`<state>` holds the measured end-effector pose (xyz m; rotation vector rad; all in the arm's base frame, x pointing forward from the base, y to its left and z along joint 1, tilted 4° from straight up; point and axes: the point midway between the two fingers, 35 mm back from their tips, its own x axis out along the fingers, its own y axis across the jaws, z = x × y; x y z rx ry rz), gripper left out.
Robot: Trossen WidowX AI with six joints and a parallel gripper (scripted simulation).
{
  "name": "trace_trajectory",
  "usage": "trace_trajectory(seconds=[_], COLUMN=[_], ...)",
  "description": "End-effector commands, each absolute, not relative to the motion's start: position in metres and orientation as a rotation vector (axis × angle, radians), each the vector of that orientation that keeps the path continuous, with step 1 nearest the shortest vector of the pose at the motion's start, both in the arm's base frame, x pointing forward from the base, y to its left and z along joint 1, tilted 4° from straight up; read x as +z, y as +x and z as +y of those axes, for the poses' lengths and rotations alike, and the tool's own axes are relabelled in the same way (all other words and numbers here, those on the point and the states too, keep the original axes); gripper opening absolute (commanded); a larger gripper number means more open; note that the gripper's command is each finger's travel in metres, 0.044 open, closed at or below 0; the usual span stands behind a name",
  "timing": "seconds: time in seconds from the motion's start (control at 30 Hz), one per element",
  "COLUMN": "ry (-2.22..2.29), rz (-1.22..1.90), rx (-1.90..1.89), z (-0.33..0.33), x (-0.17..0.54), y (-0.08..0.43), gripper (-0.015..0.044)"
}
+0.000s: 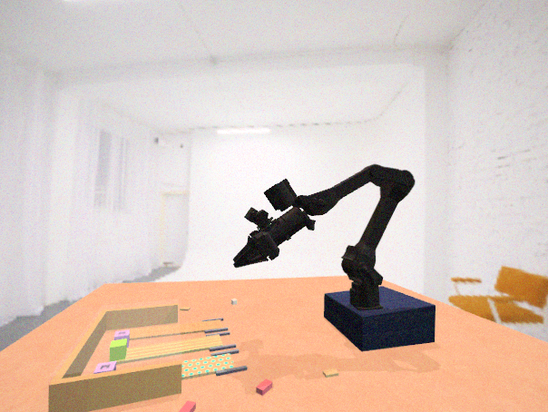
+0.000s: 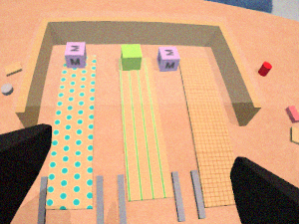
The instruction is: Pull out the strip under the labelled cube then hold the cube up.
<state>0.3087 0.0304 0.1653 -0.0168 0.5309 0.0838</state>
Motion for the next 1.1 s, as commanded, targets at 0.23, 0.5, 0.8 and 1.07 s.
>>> trace_trajectory(seconds=[0.23,0.5,0.8,1.07], ry=[-0.052,-0.055,-0.115,-0.192], rz=[0.523,0.554,0.972,1.349], rx=[0.064,0.071,0.141,0.176], z=[0.029,0.031,0.067,0.101], x=[0.165,0.163,0.125,0.076], y=[0.31,0.313,0.349,0.364], gripper=[0.04,0.0348,0.0111,0.0])
